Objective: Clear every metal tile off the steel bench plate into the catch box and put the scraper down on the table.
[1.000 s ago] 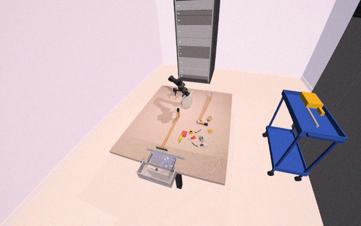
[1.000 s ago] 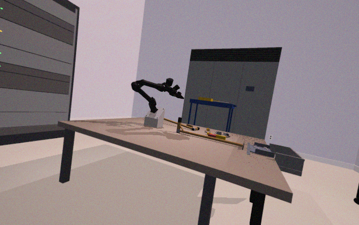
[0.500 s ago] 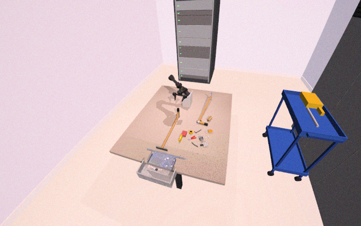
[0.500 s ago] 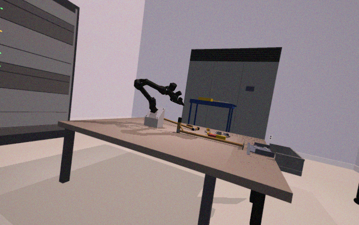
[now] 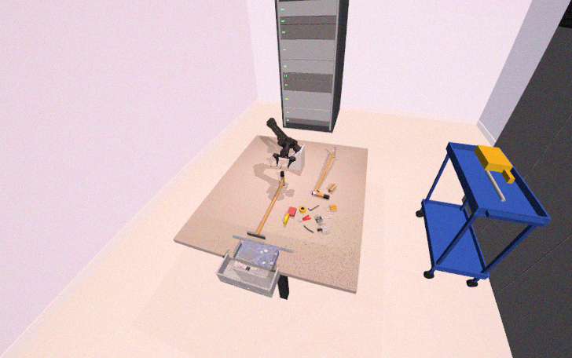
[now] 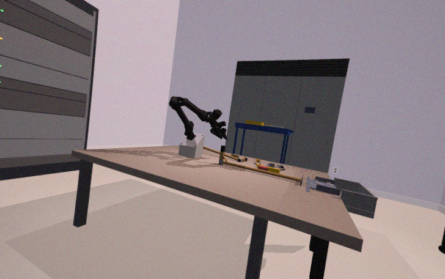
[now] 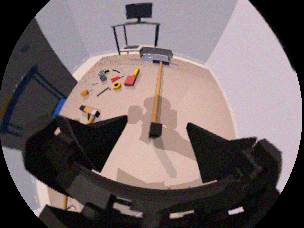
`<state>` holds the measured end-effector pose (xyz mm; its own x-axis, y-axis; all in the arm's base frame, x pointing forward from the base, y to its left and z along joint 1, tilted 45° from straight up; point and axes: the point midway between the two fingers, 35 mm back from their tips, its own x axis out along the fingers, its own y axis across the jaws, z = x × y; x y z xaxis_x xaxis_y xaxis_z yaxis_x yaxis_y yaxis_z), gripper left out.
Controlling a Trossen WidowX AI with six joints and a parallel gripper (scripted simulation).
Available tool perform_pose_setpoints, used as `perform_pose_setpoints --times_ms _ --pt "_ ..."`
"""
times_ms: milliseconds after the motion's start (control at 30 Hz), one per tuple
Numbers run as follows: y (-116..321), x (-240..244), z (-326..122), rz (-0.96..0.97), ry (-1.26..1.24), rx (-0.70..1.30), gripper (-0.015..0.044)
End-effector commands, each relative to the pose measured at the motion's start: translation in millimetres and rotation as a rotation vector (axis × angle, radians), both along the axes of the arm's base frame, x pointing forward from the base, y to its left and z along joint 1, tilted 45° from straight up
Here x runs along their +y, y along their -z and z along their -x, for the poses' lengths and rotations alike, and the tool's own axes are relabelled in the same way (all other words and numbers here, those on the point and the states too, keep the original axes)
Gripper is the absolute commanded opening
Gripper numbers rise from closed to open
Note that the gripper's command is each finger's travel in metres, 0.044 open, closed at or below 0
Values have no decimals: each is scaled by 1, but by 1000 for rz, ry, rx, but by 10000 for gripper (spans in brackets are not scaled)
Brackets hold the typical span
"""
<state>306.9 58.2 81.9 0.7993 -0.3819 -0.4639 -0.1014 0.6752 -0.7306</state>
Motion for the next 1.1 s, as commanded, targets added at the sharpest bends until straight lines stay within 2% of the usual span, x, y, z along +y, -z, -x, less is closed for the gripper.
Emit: perform_pose_setpoints --times_ms 0,367,900,1067 --pt "11 -12 -1 -9 34 29 440" --pt "37 -44 1 -27 132 105 440" --pt "2 -10 21 -35 111 90 440" --pt "4 -12 21 -35 110 89 440"
